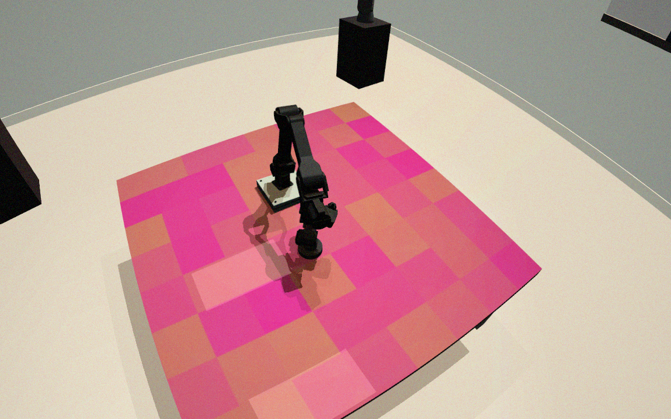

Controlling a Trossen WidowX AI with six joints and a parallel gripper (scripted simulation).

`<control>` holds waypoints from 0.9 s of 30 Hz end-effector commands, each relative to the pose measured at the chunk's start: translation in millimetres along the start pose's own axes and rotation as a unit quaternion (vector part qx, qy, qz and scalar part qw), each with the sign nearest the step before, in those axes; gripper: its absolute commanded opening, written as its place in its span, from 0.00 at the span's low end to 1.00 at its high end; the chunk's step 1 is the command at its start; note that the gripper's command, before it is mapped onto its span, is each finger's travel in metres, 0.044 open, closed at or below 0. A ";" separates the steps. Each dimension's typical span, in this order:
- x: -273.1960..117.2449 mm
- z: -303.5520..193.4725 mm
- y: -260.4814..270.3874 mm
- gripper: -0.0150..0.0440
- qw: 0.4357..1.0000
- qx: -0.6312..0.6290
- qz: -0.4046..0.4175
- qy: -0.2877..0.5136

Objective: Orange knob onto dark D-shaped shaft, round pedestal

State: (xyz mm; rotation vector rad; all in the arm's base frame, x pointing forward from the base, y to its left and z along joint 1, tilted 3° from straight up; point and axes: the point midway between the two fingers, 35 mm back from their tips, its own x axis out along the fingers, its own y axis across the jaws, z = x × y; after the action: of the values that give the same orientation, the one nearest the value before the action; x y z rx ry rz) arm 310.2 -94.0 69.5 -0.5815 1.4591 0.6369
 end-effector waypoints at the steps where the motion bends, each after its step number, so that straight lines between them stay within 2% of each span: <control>1: 0.6 0.5 -0.9 0.25 1.000 -0.004 -0.001 0.000; 8: -4.8 0.7 -1.5 0.25 1.000 -0.008 -0.001 0.000; 15: -3.0 0.1 -0.7 0.25 0.994 -0.108 -0.001 0.000; 27: 0.0 0.4 -1.0 0.25 0.994 -0.108 -0.001 0.000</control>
State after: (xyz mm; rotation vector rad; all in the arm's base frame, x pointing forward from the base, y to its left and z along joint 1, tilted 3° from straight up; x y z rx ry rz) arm 310.8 -94.3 70.5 -0.7426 1.4008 0.7919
